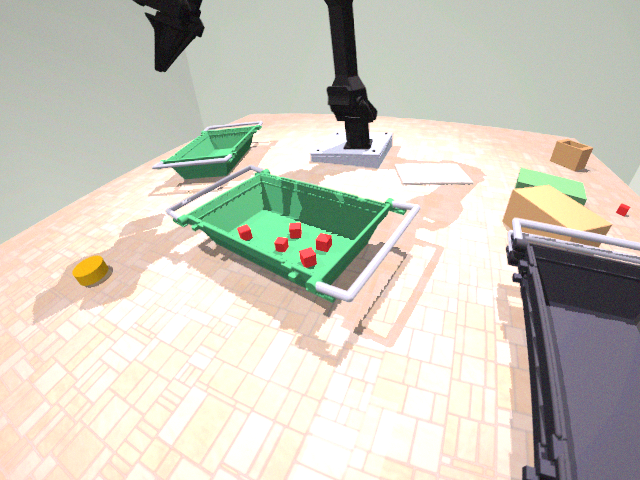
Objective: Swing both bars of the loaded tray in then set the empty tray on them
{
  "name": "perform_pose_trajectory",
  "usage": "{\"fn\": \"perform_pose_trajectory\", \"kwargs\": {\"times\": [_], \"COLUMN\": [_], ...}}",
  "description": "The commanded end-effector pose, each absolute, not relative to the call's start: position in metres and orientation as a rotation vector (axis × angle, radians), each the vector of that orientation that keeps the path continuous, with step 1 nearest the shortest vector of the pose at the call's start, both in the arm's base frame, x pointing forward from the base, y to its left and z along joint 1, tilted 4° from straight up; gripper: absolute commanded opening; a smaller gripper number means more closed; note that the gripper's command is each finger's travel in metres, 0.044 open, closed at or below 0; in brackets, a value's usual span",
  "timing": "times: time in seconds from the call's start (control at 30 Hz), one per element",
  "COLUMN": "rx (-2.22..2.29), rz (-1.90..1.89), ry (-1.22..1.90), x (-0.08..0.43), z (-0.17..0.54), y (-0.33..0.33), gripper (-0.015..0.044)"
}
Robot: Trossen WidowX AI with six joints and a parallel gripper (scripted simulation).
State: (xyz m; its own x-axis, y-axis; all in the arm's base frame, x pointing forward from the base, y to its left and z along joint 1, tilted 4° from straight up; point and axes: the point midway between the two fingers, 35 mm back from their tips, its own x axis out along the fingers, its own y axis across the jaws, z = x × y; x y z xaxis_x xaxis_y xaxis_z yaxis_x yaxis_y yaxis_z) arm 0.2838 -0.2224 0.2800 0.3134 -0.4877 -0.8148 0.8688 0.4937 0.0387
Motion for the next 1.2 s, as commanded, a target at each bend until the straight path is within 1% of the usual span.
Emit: {"fn": "perform_pose_trajectory", "kwargs": {"times": [0.0,0.13,0.23,0.6,1.17], "rx": [0.376,0.263,0.218,0.215,0.215], "rz": [-0.723,-0.482,-0.353,-0.344,-0.345], "ry": [1.164,1.398,1.494,1.500,1.500], "x": [0.315,0.333,0.338,0.339,0.341], "z": [0.215,0.158,0.130,0.125,0.069], "y": [-0.220,-0.212,-0.207,-0.207,-0.212], "gripper": [0.0086,0.0086,0.0086,0.0086,0.0086]}}
